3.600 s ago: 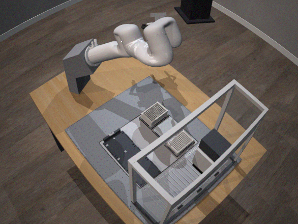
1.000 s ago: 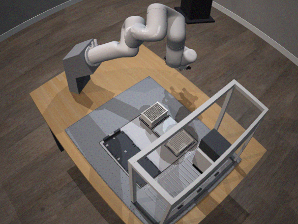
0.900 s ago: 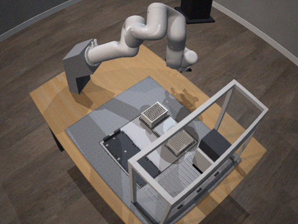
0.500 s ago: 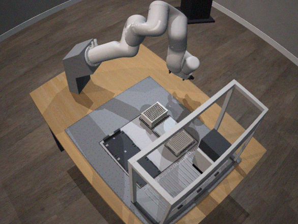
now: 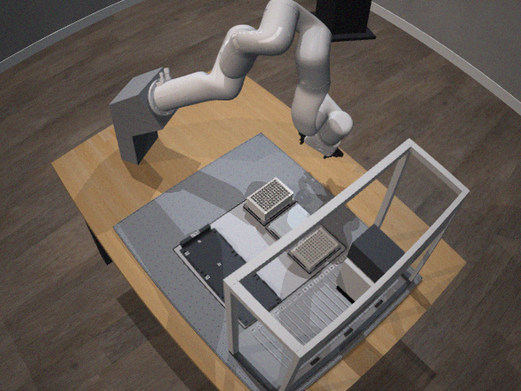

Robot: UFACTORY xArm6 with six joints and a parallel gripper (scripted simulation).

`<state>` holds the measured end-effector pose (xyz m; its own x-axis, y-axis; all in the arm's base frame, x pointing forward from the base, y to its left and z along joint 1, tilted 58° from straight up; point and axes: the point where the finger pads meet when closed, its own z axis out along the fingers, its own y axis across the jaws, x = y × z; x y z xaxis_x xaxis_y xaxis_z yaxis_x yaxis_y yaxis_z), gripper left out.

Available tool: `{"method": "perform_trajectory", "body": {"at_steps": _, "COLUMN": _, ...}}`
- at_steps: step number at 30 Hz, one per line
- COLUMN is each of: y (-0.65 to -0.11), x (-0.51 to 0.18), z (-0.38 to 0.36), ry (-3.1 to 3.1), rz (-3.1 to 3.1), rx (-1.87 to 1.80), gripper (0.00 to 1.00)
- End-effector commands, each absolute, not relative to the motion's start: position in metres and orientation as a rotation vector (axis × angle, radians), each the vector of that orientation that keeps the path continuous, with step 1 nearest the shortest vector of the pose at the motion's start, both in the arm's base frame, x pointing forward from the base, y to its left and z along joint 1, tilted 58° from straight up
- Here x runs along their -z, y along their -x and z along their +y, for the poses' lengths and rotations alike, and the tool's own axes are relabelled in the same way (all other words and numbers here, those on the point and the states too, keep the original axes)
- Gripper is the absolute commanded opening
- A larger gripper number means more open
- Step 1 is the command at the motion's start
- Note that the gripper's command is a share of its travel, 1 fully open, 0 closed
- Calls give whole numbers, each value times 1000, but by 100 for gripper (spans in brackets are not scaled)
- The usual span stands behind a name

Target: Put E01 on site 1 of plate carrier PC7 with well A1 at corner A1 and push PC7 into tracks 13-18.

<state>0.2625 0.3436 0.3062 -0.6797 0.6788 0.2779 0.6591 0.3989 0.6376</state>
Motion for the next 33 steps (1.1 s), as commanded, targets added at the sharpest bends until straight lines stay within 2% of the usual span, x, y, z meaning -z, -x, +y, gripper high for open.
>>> {"method": "perform_trajectory", "body": {"at_steps": 1, "y": -275, "x": -312, "z": 337, "ry": -1316, "rz": 2541, "rx": -1194, "gripper": 100}}
{"method": "perform_trajectory", "body": {"at_steps": 33, "y": -368, "x": -356, "z": 256, "ry": -1513, "rz": 2304, "rx": -1264, "gripper": 100}}
